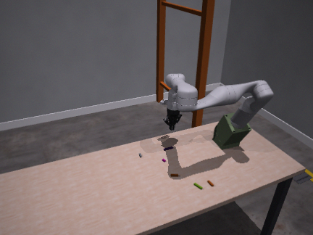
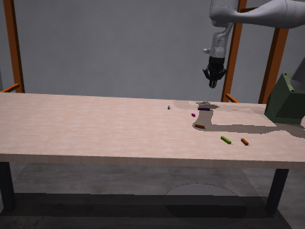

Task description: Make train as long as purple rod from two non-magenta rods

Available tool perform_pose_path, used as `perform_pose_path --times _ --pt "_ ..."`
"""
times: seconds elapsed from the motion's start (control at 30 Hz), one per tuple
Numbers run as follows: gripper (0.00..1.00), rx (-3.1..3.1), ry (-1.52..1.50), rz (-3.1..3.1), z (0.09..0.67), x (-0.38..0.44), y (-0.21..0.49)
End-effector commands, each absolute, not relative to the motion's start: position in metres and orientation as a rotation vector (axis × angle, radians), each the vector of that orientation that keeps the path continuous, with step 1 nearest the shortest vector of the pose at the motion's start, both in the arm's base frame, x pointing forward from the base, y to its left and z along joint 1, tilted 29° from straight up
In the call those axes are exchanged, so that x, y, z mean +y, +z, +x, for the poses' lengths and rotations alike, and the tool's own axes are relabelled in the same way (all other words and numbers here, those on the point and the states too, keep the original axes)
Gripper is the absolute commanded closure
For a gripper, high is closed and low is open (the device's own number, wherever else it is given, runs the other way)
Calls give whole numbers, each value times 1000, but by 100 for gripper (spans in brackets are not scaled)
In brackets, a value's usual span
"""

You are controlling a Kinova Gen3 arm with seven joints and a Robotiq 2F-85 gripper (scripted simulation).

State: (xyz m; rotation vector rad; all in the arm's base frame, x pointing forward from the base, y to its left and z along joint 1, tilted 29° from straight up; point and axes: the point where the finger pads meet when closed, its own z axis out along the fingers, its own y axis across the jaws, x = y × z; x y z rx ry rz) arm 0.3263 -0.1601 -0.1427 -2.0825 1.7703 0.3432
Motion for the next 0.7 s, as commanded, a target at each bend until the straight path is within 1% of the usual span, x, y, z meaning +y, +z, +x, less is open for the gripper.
perform_pose_path --times 0.0,0.33,0.4,0.67 --pt "95 1777 344 -2092 361 -142 -128" --pt "95 1853 356 -2029 426 -85 -93" --pt "95 1853 356 -2029 426 -85 -93" --pt "95 1910 374 -1968 471 -25 -60"
